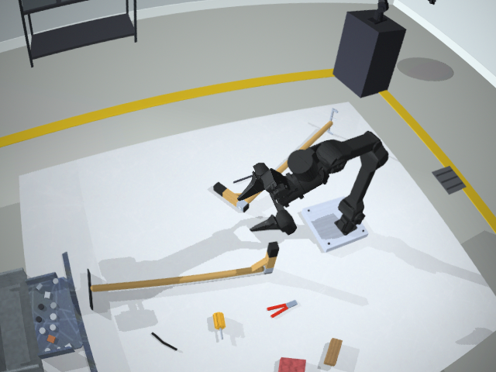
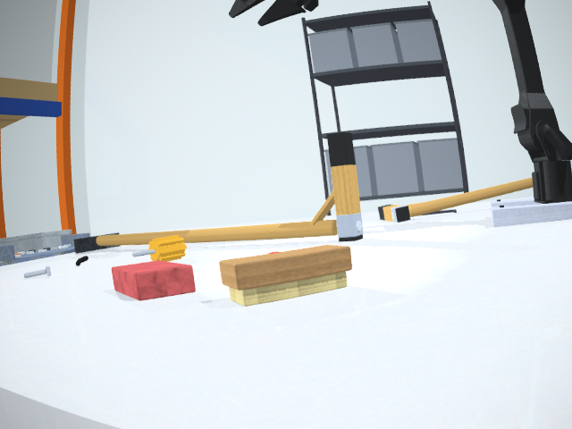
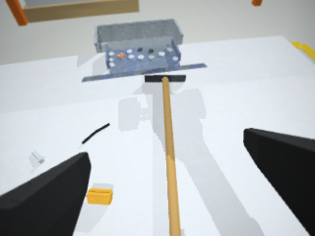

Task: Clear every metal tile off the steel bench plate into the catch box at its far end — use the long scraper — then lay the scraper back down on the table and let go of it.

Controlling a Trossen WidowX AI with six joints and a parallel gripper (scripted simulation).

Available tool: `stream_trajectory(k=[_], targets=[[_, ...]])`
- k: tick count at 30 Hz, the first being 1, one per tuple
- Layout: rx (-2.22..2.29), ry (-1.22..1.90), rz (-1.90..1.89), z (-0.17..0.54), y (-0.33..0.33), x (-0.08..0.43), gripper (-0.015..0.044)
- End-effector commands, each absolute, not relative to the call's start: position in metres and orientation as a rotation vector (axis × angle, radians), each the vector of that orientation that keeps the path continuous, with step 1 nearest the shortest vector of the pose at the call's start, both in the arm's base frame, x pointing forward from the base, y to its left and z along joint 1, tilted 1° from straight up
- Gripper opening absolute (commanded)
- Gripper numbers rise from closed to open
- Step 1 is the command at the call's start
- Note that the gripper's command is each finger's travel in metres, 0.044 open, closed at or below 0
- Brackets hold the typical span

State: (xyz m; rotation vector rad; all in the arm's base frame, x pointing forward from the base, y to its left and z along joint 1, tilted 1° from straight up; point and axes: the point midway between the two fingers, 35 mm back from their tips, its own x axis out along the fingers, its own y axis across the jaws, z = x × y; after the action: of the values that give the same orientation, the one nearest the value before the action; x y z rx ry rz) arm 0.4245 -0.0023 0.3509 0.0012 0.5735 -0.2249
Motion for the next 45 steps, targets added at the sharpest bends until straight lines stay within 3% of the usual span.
stream_trajectory(k=[1,45], targets=[[-0.007,0.546,-0.225,0.358,0.000,0.411,0.0440],[0.009,0.255,-0.205,0.402,0.009,0.283,0.0440]])
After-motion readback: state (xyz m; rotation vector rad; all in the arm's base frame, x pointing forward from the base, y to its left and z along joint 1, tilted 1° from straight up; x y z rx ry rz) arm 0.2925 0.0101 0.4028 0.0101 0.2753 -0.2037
